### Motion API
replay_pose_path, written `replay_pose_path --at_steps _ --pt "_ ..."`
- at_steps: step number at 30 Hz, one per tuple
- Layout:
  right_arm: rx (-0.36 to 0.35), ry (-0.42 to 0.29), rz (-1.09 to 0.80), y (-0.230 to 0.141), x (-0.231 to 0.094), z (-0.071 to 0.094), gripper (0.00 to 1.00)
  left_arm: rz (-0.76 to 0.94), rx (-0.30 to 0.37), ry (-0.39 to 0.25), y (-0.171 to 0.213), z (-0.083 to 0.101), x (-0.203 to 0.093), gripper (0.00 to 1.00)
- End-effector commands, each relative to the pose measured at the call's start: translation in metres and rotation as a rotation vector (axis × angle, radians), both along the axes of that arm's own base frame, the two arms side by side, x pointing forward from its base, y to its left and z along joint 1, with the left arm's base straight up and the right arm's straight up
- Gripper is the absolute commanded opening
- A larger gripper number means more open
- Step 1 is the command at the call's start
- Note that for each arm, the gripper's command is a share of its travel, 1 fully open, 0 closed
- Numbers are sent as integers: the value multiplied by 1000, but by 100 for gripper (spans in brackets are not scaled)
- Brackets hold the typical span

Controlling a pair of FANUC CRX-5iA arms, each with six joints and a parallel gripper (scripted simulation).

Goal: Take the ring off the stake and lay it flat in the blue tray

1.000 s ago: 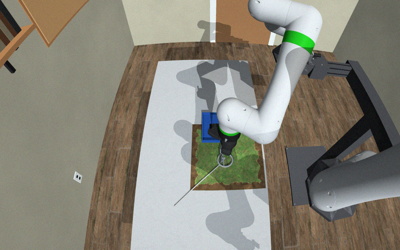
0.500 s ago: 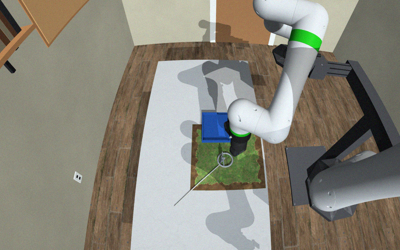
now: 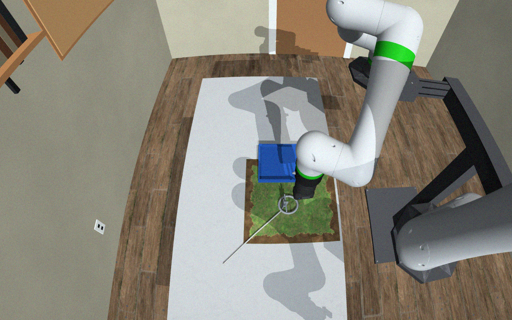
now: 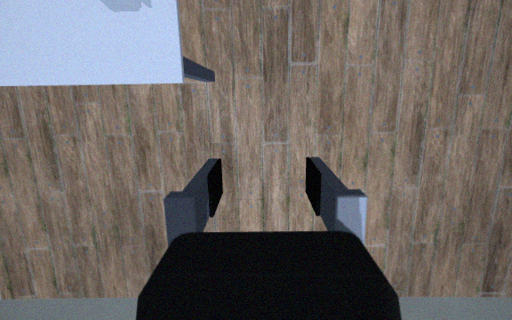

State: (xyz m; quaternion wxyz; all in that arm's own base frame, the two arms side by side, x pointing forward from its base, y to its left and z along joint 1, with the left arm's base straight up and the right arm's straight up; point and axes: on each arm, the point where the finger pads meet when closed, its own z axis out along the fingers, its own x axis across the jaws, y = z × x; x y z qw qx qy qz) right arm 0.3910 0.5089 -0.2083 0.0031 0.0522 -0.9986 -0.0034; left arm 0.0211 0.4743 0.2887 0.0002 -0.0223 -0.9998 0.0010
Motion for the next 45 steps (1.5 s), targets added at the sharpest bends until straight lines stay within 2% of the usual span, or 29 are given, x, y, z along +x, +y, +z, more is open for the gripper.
replay_pose_path --at_steps 1,25,35,45 --pt "-4 -7 -6 0 1 1 33 0 2 0 0 1 0 100" --pt "-5 -8 -6 0 1 -2 33 0 2 0 0 1 0 100" --pt "-5 -8 -6 0 1 -12 33 0 2 0 0 1 0 100" --pt "-5 -8 -6 1 1 -34 33 0 2 0 0 1 0 100"
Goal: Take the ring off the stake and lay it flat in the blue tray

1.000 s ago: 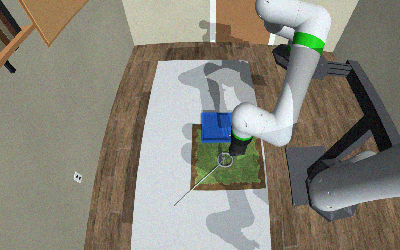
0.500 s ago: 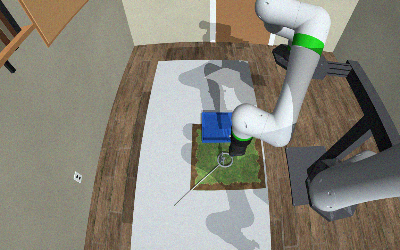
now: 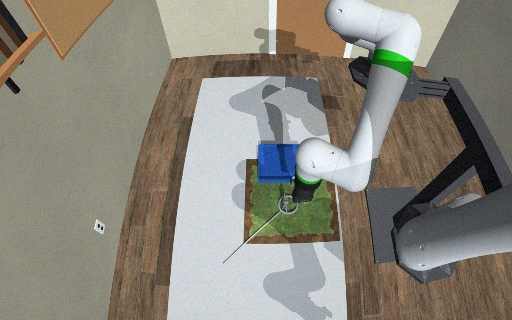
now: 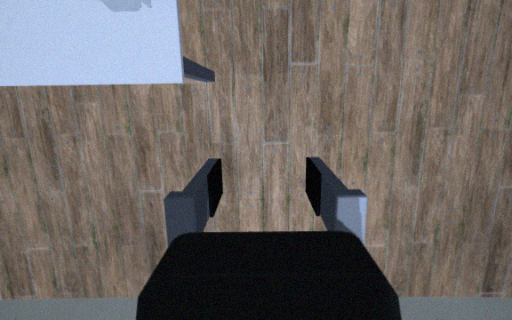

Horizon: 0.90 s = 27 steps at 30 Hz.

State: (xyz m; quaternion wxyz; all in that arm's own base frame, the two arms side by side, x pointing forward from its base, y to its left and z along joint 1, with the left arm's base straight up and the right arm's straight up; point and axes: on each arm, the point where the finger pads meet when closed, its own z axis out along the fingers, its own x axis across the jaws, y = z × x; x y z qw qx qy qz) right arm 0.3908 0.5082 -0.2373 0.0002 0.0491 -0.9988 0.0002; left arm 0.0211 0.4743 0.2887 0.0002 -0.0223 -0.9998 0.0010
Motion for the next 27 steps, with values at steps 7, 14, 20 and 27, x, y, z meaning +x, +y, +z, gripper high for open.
replay_pose_path --at_steps 7,14,20,27 --pt "2 -2 0 1 1 -18 33 0 2 0 0 1 0 100" --pt "2 -2 0 1 1 -33 33 0 2 0 0 1 0 100" --pt "2 -2 0 1 1 -42 33 0 2 0 0 1 0 100" --pt "2 -2 0 1 1 -47 33 0 2 0 0 1 0 100"
